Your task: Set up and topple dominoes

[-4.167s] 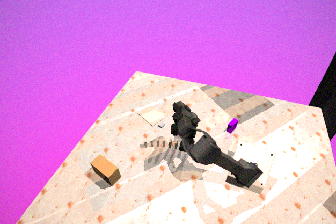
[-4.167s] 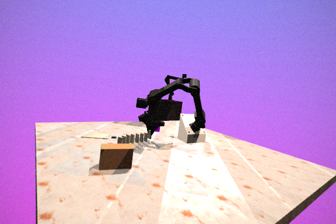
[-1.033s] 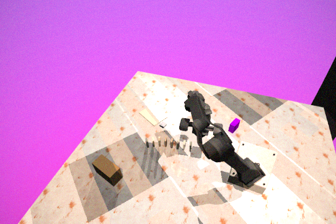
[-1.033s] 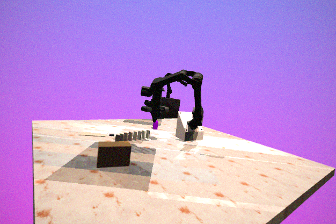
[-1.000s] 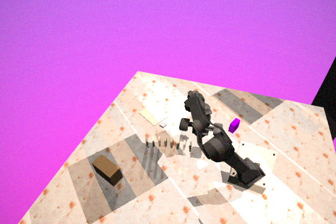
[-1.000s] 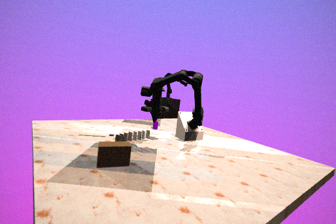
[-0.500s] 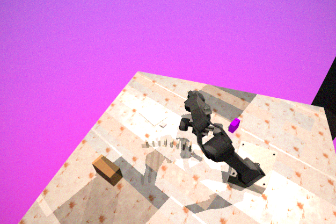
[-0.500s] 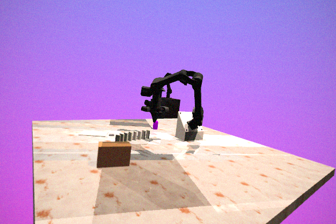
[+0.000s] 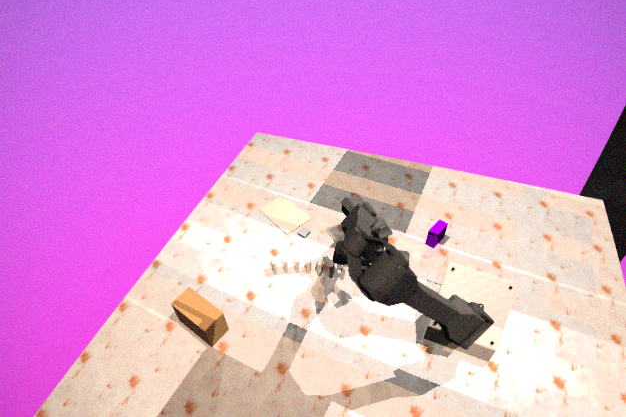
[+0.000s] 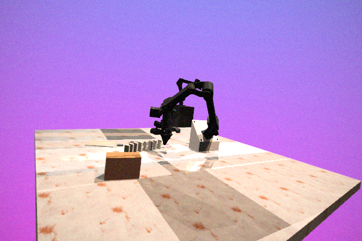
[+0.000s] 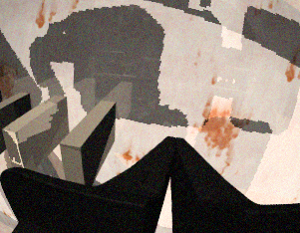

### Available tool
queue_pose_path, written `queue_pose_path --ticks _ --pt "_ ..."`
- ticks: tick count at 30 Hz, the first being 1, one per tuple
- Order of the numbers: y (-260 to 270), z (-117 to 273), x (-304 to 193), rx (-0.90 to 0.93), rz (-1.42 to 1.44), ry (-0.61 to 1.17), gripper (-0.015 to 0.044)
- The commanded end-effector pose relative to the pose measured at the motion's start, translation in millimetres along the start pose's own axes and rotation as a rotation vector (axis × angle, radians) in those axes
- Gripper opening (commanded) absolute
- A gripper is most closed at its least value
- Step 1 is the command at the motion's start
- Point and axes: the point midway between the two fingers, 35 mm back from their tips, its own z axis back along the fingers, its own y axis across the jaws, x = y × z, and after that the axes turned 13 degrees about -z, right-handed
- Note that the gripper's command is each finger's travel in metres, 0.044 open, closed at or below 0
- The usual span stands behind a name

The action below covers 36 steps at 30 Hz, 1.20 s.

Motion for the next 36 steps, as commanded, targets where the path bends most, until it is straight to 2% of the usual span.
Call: queue_pose_path --ticks 1,21,30,36 --pt "6 0 0 0.013 -0.001 0.001 0.0000" --pt "31 1 -7 0.008 0.002 -0.004 0.0000" --pt "54 56 -12 0.011 0.000 -0.004 0.0000" --pt "56 61 -14 0.014 0.001 0.000 0.0000"
